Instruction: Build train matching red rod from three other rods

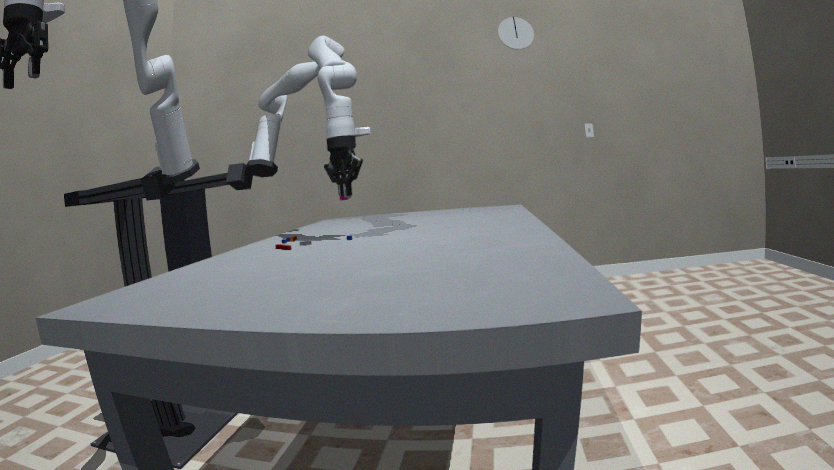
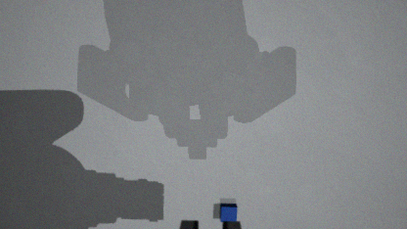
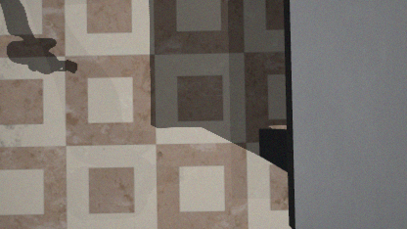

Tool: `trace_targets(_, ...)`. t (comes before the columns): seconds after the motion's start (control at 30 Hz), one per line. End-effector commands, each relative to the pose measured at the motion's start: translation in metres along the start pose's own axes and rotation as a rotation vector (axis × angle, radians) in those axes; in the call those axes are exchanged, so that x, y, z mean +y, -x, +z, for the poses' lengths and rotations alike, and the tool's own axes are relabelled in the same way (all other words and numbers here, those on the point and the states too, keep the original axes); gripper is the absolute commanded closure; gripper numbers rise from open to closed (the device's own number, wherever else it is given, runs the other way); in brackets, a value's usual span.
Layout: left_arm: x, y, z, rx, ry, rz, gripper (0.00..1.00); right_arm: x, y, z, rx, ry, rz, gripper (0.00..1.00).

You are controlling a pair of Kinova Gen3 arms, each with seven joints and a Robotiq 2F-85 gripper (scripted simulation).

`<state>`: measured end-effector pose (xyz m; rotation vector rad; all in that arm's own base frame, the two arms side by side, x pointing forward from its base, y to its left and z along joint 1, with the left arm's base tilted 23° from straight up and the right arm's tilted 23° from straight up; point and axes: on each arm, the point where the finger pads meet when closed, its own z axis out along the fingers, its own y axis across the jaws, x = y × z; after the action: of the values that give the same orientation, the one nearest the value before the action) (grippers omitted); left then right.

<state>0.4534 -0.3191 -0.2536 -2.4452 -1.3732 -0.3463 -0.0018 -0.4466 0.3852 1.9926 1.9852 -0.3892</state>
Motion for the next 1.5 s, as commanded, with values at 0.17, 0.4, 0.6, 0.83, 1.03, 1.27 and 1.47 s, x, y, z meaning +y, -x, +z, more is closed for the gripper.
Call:
trace_targets(0.17, 0.013, -0.012, 0.000, 0.002, -0.016, 0.024, 0.827, 0.000, 0.000, -0.001, -0.001, 0.000, 0.000, 0.002)
trace_targets(0.4, 0.013, -0.012, 0.000, 0.002, -0.016, 0.024, 0.827, 0.000, 0.000, -0.001, -0.001, 0.000, 0.000, 0.002)
trace_targets(0.6, 0.013, -0.012, 0.000, 0.002, -0.016, 0.024, 0.827, 0.000, 0.000, -0.001, -0.001, 0.000, 0.000, 0.002)
trace_targets(0.83, 0.013, -0.012, 0.010, 0.002, -0.016, 0.024, 0.827, 0.000, 0.000, -0.001, -0.001, 0.000, 0.000, 0.002)
trace_targets(1.03, 0.013, -0.012, 0.028, 0.002, -0.016, 0.024, 0.827, 0.000, 0.000, -0.001, -0.001, 0.000, 0.000, 0.002)
trace_targets(1.27, 0.013, -0.012, 0.055, 0.002, -0.016, 0.024, 0.827, 0.000, 0.000, -0.001, -0.001, 0.000, 0.000, 0.002)
trace_targets(1.47, 0.014, -0.012, 0.077, 0.002, -0.016, 0.024, 0.827, 0.000, 0.000, -0.001, -0.001, 0.000, 0.000, 0.002)
